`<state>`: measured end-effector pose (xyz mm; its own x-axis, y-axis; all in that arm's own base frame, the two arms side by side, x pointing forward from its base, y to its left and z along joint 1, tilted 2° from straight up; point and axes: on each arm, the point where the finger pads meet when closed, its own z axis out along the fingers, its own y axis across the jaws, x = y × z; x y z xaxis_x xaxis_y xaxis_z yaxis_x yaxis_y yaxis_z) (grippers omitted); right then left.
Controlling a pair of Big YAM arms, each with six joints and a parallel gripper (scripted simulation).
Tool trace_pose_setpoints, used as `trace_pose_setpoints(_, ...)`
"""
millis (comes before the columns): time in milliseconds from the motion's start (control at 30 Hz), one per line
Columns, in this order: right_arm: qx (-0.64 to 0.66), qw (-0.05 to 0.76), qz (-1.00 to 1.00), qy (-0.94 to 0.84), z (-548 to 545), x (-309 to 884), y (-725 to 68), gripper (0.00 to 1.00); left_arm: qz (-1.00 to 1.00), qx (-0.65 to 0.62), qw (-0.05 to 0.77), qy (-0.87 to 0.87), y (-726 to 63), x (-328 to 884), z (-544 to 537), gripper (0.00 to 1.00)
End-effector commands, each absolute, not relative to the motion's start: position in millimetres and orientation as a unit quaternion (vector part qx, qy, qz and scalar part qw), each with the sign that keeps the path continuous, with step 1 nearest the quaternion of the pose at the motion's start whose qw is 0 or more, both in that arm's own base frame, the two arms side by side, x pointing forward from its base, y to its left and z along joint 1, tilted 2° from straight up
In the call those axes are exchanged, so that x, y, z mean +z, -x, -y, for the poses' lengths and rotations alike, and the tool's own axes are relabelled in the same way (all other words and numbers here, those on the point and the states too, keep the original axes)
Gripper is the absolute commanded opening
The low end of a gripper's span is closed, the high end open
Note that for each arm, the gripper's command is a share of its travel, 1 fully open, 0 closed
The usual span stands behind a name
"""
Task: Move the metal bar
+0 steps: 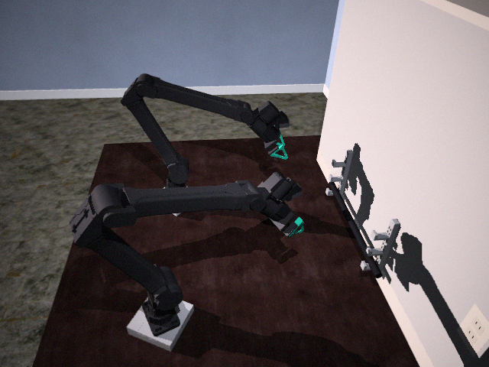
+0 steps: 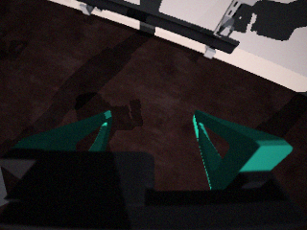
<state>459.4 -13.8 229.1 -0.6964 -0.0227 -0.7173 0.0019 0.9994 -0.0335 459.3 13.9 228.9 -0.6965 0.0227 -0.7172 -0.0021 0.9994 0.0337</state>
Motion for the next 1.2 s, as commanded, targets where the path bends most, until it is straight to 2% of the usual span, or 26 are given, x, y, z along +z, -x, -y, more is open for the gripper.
trace_pose_setpoints(0, -0.025, 0.392, -0.92, 0.013, 15.1, 226.5, -462.5, 1.0, -0.919, 0.024, 0.393, -0.014, -462.1, 226.4, -11.5, 1.0)
trace_pose_setpoints(1167, -0.189, 0.417, -0.881, 0.119, 42.2, 187.3, -511.5, 1.0, -0.867, 0.17, 0.444, -0.146, -504.1, 185.2, 19.0, 1.0)
